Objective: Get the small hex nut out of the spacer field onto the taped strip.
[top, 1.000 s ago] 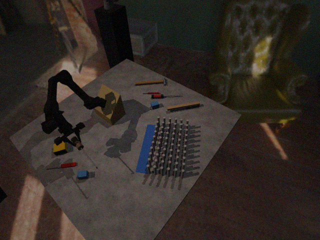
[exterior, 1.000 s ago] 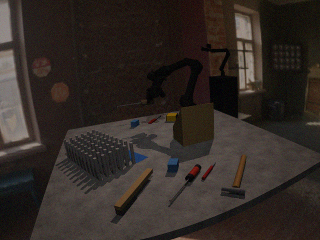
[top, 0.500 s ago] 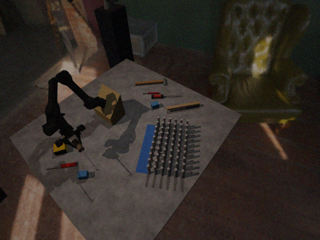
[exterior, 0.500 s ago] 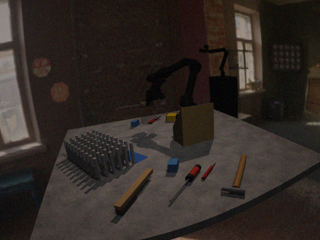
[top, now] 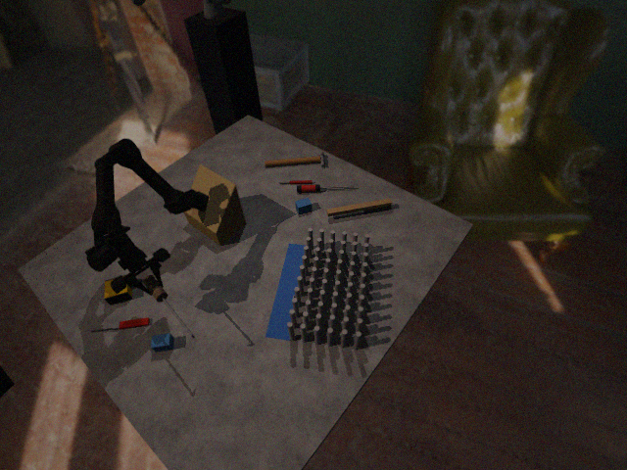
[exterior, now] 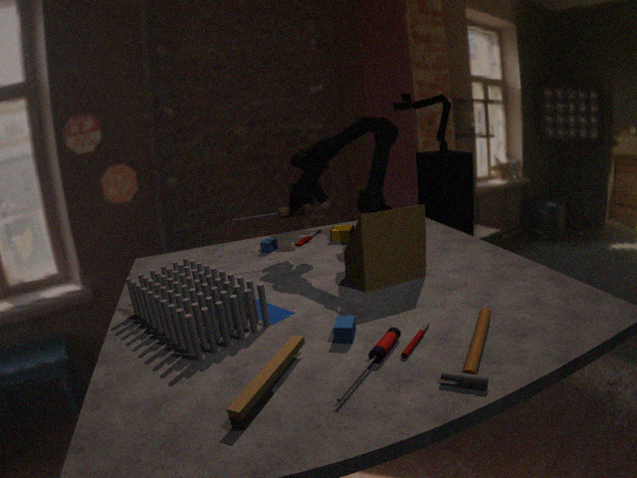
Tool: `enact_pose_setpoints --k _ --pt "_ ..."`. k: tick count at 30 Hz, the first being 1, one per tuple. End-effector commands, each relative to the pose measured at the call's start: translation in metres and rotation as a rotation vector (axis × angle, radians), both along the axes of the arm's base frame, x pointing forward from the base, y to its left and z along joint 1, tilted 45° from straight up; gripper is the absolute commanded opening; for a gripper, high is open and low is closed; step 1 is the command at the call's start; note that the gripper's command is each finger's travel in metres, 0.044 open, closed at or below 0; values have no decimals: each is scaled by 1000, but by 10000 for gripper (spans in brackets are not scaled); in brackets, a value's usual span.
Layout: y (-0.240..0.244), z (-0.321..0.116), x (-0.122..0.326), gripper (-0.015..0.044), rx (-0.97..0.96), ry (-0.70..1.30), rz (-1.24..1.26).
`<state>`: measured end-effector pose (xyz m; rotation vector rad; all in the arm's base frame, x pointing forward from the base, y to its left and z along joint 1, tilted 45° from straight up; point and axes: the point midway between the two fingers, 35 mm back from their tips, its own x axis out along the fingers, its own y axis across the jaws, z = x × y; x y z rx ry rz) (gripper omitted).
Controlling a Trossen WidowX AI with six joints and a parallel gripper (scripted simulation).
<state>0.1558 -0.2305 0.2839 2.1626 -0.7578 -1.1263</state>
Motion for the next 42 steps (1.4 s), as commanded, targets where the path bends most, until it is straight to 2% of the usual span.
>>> enact_pose_setpoints --k 1,42 --pt "-4 -6 2 0 6 6 8" --pt "-39 -37 2 0 6 9 9"
